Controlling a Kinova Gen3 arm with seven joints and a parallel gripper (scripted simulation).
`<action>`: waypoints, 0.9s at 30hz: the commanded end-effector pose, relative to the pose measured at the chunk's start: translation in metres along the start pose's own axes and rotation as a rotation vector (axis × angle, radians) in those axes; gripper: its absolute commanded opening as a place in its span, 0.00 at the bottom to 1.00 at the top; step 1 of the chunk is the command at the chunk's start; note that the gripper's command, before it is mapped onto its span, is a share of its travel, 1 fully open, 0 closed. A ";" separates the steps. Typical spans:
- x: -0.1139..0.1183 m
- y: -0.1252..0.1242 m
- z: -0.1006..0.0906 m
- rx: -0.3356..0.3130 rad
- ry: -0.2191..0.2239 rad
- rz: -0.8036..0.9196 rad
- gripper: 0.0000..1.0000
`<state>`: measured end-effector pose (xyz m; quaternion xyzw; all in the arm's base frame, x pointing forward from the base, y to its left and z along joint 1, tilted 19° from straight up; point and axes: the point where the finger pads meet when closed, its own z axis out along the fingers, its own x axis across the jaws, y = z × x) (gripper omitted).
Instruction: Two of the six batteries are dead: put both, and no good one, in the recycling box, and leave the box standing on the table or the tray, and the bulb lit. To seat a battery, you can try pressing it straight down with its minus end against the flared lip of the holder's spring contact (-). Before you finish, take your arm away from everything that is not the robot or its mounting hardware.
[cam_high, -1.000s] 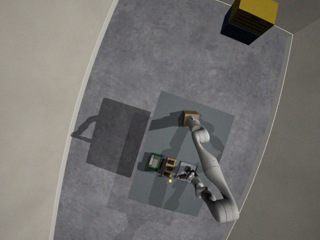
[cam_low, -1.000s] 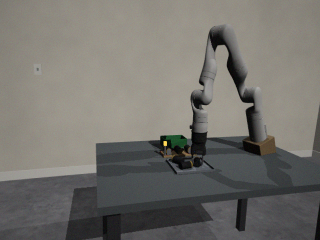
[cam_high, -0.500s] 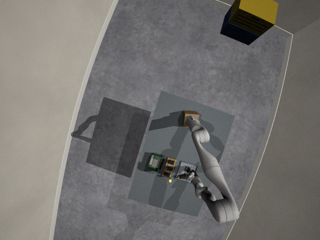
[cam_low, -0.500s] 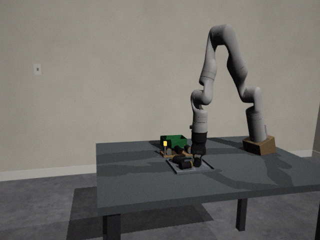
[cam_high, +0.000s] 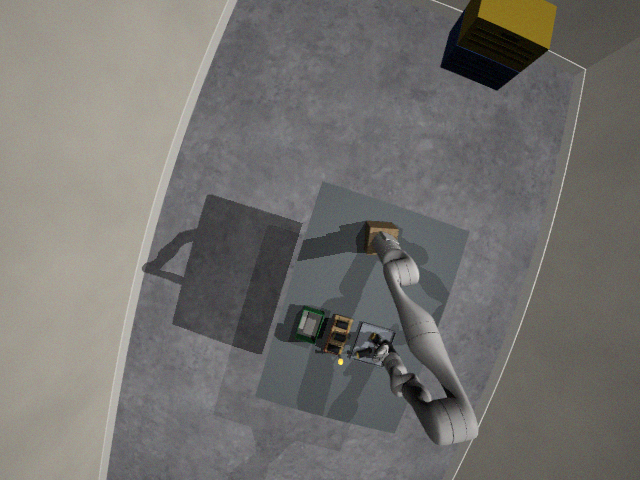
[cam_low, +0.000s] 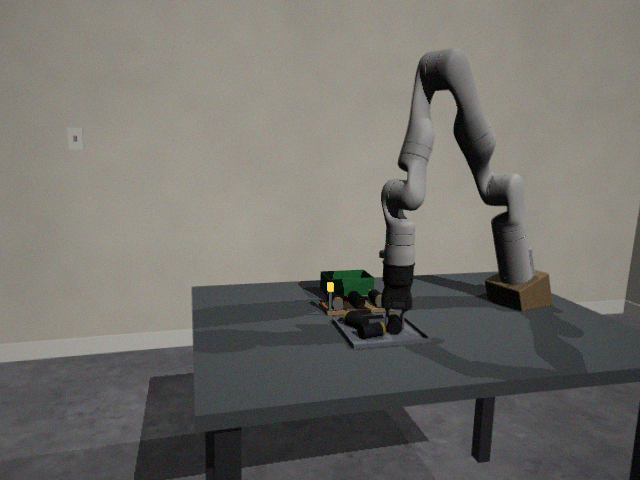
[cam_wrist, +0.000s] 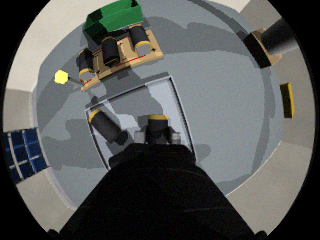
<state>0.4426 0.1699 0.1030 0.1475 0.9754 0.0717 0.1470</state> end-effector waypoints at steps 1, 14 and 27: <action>0.000 0.000 0.000 -0.001 -0.001 0.000 0.57; 0.000 0.000 -0.035 -0.001 -0.001 0.000 0.57; 0.000 0.000 -0.046 -0.001 -0.001 0.000 0.57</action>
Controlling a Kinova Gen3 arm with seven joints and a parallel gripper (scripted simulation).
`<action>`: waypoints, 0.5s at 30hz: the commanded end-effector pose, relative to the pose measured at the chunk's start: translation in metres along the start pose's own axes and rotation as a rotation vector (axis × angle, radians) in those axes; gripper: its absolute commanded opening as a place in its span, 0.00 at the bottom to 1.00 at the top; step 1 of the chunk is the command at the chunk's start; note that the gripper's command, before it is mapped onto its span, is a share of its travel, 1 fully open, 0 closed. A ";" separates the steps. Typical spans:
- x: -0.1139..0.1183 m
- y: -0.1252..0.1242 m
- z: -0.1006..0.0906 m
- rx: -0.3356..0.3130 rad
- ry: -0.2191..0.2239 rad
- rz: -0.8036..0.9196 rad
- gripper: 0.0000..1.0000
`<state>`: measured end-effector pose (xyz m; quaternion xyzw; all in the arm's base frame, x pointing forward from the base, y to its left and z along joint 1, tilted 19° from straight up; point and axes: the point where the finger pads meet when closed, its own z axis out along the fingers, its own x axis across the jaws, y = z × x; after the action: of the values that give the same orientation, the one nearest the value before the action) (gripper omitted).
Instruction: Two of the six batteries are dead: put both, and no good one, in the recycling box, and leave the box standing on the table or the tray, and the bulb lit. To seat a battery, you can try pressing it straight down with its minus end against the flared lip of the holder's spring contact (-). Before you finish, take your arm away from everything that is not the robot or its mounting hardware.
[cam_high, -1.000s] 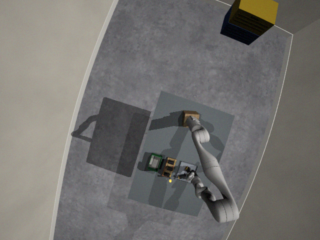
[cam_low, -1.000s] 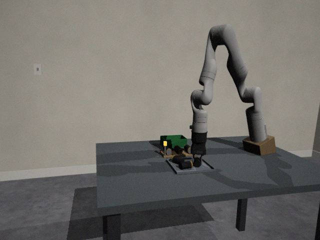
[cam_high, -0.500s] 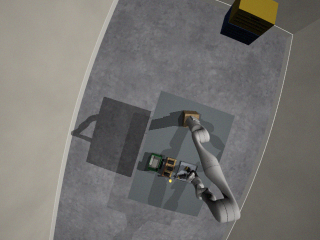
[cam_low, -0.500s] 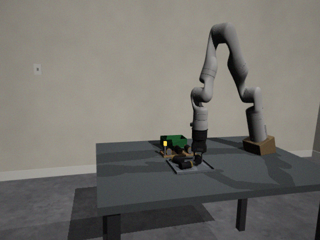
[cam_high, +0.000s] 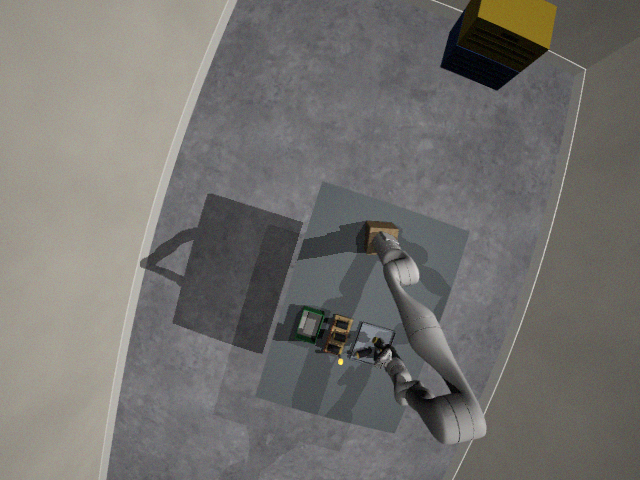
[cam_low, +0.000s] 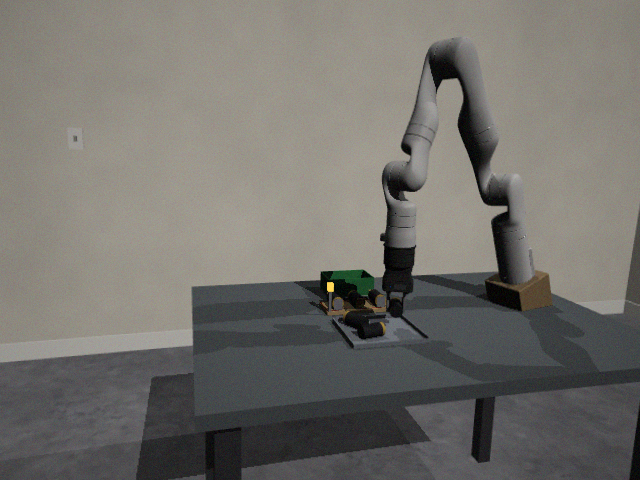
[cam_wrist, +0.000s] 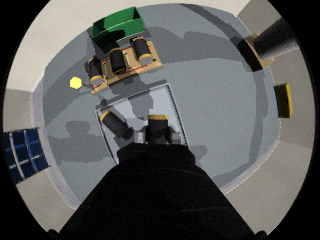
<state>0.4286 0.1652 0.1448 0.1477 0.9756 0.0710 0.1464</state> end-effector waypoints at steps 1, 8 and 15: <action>-0.001 0.001 -0.002 -0.003 -0.002 0.000 0.57; -0.001 0.001 -0.027 -0.003 -0.002 0.000 0.57; -0.001 0.001 -0.057 -0.003 -0.002 0.000 0.57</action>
<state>0.4111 0.1573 0.1848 0.1490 0.9768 0.0645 0.1399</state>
